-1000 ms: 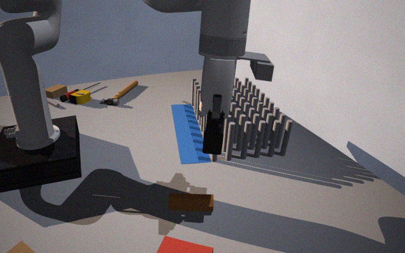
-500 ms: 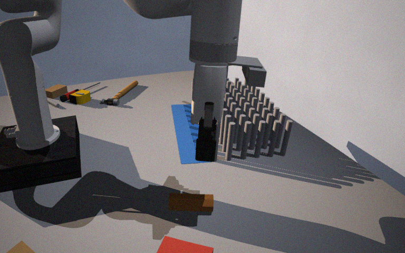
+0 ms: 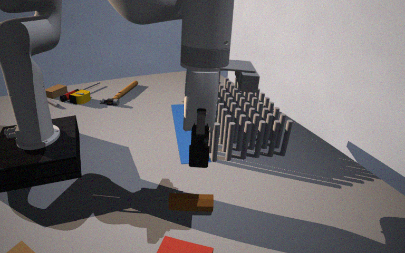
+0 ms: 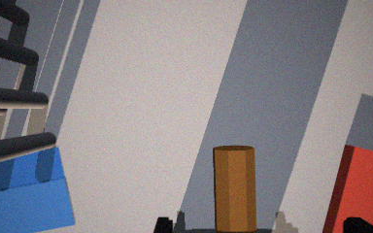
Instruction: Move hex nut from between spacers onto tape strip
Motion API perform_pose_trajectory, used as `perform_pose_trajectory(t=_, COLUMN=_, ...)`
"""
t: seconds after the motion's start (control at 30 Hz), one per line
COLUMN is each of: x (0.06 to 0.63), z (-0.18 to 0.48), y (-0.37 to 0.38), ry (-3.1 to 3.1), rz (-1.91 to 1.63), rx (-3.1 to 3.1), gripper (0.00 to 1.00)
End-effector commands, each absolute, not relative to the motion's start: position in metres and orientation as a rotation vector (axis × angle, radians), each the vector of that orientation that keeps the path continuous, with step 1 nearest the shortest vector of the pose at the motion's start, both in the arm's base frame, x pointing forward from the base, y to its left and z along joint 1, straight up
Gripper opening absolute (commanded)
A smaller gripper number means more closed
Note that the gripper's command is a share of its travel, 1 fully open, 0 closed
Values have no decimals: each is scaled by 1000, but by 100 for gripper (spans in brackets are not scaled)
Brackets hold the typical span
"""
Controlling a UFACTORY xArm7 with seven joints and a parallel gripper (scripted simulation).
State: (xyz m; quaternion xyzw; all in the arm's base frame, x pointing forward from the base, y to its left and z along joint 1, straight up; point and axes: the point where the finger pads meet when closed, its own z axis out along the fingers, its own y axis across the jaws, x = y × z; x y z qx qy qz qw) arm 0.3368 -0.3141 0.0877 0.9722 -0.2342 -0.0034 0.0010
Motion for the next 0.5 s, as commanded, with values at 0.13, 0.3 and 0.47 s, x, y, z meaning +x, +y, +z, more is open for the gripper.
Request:
perform_pose_trajectory(t=0.13, x=332, z=87, y=-316, ry=-718, rz=2, rx=3056, gripper=100)
perform_pose_trajectory(t=0.3, x=328, z=85, y=-317, ry=-708, rz=6, rx=3060, gripper=100)
perform_pose_trajectory(t=0.47, x=328, z=85, y=-317, ry=-708, rz=6, rx=3060, gripper=100)
